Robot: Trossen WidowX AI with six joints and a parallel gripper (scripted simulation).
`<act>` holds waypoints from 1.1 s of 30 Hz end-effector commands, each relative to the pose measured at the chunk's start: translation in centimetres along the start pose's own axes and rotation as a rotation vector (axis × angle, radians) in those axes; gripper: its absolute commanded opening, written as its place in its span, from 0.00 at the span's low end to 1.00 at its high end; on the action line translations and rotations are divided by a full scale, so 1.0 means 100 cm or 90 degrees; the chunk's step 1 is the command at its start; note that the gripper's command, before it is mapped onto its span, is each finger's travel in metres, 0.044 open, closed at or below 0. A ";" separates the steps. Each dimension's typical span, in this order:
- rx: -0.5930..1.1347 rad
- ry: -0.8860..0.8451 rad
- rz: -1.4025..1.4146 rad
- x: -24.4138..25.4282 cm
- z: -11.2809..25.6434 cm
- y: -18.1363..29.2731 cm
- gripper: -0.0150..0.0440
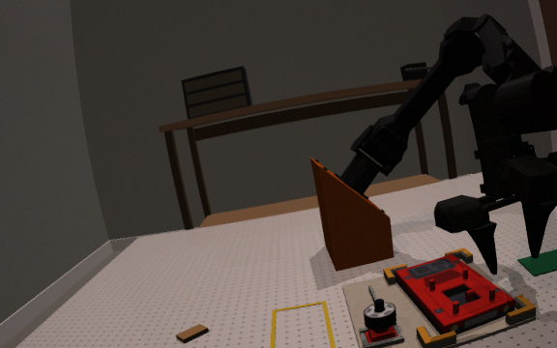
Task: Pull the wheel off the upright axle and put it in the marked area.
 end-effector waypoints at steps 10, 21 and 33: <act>0.067 0.034 -0.003 -0.164 0.046 0.023 0.76; 0.067 0.034 -0.003 -0.170 0.046 0.023 0.76; 0.067 0.033 -0.003 -0.173 -0.016 0.028 0.76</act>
Point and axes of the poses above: the point midway between the two fingers, 35 mm back from their tips, its own z axis back along the fingers, its own x axis across the jaws, y = z × x, the point moved 4 cm from there along z, back along the fingers, and after that the axes turned 2 degrees about -z, right-handed, at the moved point
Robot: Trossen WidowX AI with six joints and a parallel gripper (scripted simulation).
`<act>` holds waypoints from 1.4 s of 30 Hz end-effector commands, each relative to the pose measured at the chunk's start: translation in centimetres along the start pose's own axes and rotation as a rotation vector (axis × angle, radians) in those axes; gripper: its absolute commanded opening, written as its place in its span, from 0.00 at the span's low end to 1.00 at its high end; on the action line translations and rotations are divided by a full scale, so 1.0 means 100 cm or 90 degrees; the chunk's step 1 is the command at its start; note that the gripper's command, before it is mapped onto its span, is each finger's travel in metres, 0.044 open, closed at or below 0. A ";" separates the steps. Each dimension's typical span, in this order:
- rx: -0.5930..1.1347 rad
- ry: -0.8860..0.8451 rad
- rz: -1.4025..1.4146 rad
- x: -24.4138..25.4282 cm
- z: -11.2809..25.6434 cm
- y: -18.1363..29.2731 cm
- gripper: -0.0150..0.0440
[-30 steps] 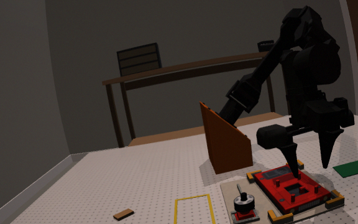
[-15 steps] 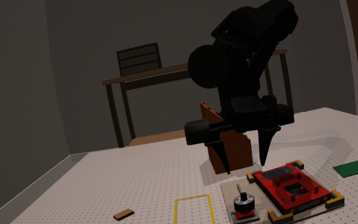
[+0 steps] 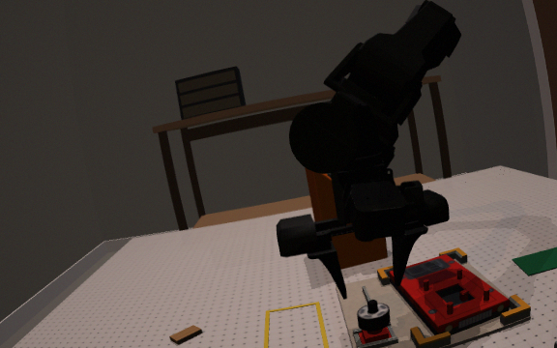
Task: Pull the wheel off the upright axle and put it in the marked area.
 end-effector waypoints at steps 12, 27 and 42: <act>0.017 -0.006 -0.004 0.003 -0.041 0.007 0.58; 0.016 -0.006 -0.004 0.002 -0.039 0.007 0.25; 0.016 -0.006 -0.005 0.002 -0.034 0.007 0.25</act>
Point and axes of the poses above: the point midway between the two fingers, 35 mm back from their tips, its own z axis back along the fingers, its own x axis across the jaws, y = z × x, the point moved 4 cm from there along z, back along the fingers, and after that the axes turned 2 degrees about -z, right-handed, at the moved point
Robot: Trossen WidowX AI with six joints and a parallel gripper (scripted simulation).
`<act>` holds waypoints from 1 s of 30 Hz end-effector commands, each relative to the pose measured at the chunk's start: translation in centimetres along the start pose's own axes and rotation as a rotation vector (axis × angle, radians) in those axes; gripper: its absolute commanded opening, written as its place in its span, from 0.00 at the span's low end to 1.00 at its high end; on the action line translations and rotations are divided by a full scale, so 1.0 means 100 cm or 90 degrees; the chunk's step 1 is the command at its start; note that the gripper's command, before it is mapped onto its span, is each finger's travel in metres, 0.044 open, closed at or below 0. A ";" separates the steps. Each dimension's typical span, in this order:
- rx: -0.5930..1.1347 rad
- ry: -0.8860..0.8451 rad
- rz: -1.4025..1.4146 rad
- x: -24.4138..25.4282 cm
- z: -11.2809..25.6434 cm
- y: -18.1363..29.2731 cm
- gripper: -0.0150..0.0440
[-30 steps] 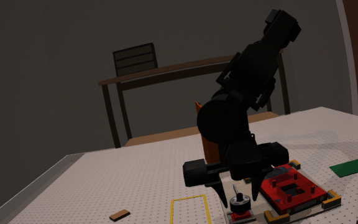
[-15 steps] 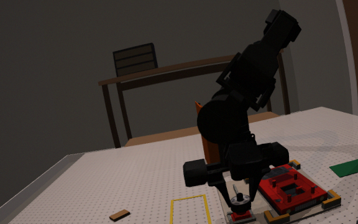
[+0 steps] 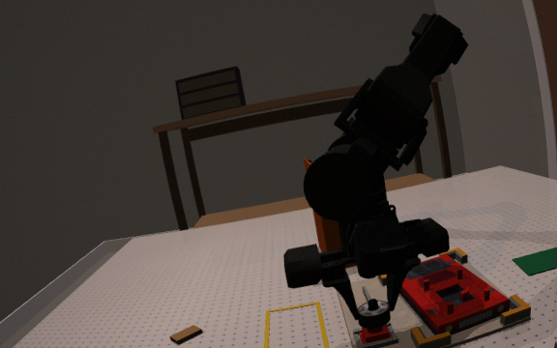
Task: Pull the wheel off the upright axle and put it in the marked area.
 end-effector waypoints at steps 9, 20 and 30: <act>-0.003 0.002 0.004 0.000 0.006 -0.001 0.25; -0.004 0.002 0.003 0.000 0.010 -0.001 0.25; -0.004 0.002 0.003 0.000 0.013 -0.001 0.25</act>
Point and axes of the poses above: the point midway between the two fingers, 35 mm back from their tips, its own z axis back along the fingers, its own x axis across the jaws, y = z × x, the point moved 4 cm from there along z, back along the fingers, and after that the axes turned 2 degrees about -z, right-handed, at the moved point
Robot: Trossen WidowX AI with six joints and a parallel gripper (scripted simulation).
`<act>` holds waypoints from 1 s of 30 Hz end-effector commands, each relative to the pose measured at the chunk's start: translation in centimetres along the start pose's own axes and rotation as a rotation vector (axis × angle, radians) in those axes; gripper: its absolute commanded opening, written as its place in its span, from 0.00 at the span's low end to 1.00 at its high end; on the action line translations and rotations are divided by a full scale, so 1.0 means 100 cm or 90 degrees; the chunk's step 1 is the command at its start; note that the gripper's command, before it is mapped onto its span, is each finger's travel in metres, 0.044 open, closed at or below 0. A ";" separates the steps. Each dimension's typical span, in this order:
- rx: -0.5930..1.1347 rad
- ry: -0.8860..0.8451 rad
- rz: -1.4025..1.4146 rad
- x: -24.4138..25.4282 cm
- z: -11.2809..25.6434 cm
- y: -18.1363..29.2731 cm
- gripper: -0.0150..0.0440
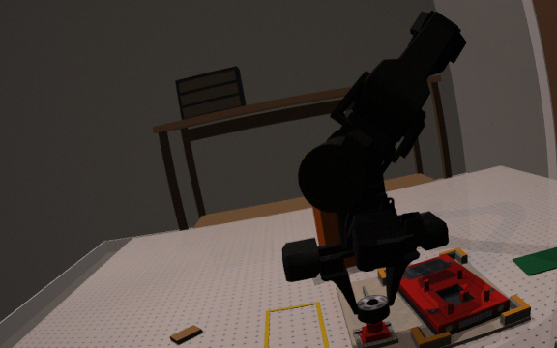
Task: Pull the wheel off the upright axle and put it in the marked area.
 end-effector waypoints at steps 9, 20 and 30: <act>-0.006 0.003 0.004 0.000 0.008 -0.002 0.25; -0.006 0.003 0.004 0.000 0.012 -0.002 0.25; -0.007 0.003 0.003 0.000 0.015 -0.001 0.25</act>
Point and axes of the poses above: the point midway between the two fingers, 35 mm back from their tips, its own z axis back along the fingers, its own x axis across the jaws, y = z × x, the point moved 4 cm from there along z, back along the fingers, and after that the axes turned 2 degrees about -z, right-handed, at the moved point
